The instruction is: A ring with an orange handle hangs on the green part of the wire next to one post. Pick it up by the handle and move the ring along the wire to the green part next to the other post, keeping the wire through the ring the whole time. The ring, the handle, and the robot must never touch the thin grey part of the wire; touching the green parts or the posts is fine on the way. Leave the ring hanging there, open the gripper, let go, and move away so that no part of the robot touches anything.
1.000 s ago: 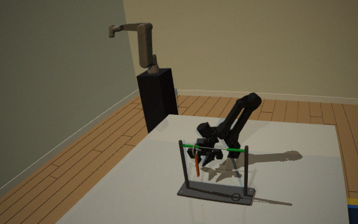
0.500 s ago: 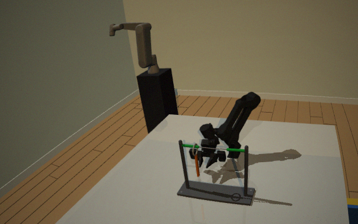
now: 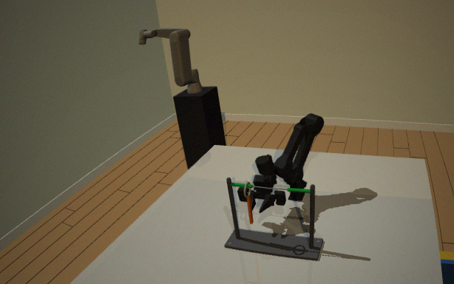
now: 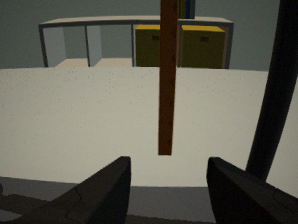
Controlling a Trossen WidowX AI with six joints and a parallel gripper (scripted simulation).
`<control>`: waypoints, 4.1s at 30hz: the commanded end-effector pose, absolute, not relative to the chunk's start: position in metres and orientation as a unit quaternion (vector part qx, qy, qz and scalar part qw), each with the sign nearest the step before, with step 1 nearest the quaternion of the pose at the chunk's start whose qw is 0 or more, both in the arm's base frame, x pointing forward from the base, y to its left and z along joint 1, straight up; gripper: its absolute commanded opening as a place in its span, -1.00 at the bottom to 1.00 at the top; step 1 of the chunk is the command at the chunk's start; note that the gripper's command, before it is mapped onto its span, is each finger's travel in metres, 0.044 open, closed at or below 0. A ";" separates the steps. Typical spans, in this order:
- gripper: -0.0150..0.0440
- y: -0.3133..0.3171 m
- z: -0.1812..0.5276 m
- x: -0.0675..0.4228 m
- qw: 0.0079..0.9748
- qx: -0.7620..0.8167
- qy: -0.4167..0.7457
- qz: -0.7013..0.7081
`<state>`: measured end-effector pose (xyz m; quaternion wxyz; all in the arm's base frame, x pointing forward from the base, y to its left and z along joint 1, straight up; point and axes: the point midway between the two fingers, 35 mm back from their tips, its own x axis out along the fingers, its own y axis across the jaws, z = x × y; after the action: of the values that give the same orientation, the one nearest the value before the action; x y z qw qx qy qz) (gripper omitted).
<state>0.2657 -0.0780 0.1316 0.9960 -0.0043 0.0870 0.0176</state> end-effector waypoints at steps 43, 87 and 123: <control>0.05 -0.079 0.129 0.331 0.997 -0.005 0.080 0.014; -0.48 -0.075 0.123 0.341 0.996 -0.005 0.082 0.017; -1.00 -0.076 0.139 0.341 0.996 -0.005 0.082 0.019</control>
<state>0.3400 -0.0761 0.1363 0.9963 -0.0036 0.0846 0.0160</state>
